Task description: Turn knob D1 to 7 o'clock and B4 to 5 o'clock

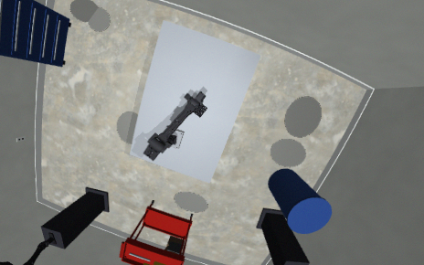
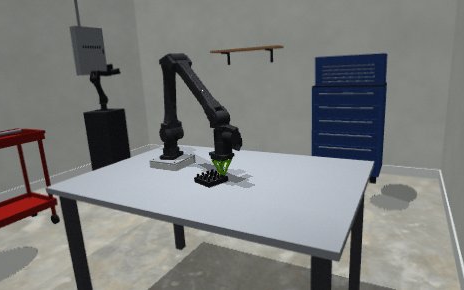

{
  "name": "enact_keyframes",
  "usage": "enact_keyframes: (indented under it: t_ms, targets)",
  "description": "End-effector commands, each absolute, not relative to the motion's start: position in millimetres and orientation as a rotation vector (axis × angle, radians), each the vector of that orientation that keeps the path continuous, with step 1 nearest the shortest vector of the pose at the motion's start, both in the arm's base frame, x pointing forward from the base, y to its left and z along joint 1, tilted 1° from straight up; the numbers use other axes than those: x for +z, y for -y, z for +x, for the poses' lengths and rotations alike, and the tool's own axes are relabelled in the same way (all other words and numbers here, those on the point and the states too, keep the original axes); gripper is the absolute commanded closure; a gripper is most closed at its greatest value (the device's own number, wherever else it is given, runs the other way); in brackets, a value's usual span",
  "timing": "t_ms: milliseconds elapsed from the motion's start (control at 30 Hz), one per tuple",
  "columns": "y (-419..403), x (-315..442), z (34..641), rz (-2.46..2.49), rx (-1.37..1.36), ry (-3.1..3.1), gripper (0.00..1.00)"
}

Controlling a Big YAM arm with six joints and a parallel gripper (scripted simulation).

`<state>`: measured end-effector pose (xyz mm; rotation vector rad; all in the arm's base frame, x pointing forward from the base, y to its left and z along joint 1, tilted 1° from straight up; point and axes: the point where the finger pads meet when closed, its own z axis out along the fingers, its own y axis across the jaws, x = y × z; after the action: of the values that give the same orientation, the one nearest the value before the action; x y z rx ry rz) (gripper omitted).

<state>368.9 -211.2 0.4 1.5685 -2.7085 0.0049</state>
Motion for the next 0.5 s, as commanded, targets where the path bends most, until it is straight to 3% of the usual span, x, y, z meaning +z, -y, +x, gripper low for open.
enact_keyframes:
  t_ms: [0, 467]
  targets:
    - [224, 29, 389, 1.601, 0.097, 2.733, 0.8]
    - [224, 66, 392, 1.606, 0.112, 2.736, 0.8]
